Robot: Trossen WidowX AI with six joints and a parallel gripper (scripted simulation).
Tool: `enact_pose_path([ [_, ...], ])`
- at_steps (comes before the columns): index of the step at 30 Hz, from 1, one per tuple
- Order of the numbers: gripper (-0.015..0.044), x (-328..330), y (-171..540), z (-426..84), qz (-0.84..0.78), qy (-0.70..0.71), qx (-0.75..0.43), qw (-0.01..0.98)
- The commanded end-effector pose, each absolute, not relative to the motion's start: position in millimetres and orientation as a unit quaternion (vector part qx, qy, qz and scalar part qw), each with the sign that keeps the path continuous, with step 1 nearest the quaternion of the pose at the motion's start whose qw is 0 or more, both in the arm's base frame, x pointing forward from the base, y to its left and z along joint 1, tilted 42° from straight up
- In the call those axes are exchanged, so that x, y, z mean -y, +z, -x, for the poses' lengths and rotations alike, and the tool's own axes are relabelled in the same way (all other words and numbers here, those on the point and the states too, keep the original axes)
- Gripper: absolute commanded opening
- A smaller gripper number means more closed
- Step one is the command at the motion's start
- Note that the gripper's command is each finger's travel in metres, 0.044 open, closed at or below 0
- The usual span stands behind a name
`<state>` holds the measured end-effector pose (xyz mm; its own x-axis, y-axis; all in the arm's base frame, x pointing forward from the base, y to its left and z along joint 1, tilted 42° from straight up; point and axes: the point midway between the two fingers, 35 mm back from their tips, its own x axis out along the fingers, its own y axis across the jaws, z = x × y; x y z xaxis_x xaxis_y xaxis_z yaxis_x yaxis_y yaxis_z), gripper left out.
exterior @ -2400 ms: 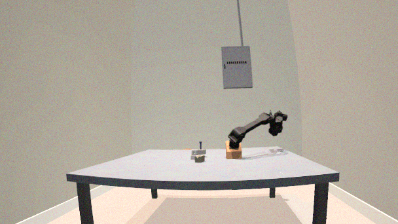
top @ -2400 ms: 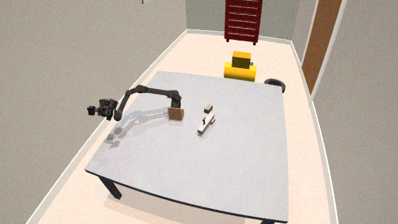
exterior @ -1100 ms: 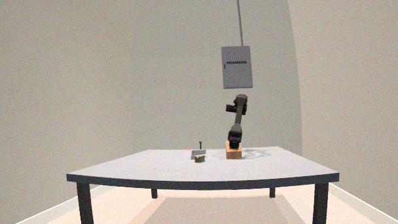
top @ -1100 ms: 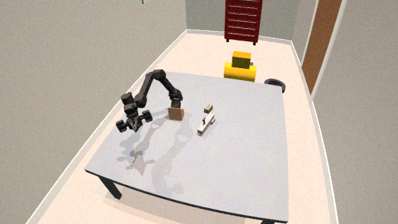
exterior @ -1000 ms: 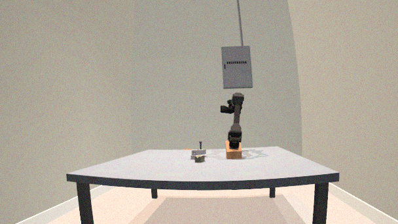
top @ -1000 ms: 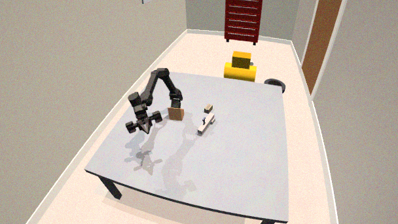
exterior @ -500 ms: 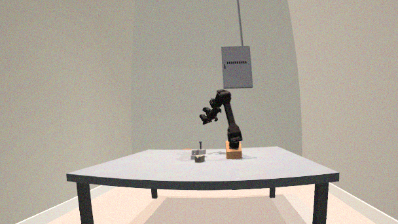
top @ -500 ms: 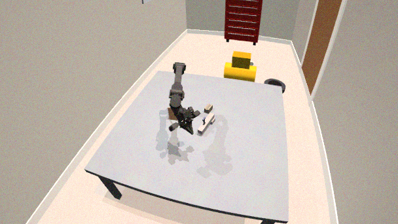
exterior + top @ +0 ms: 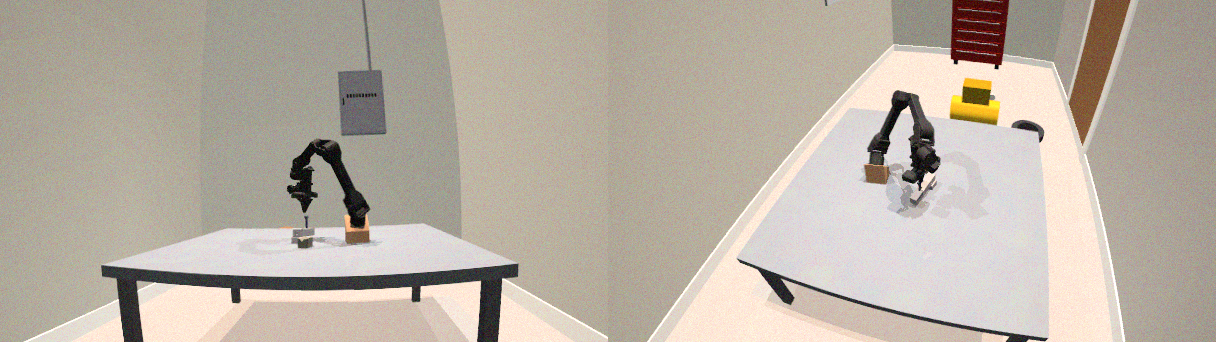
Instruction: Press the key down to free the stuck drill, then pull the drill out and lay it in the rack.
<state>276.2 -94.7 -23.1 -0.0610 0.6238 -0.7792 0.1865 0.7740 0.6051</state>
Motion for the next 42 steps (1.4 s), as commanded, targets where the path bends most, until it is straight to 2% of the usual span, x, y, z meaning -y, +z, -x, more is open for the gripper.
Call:
enact_pose_path([
  [1, 0.0, 77.8, -12.2, -263.6, -0.274, 0.199, -0.729, 0.595],
  [42, 0.0, 62.9, -29.2, -262.4, -0.274, 0.199, -0.729, 0.595],
])
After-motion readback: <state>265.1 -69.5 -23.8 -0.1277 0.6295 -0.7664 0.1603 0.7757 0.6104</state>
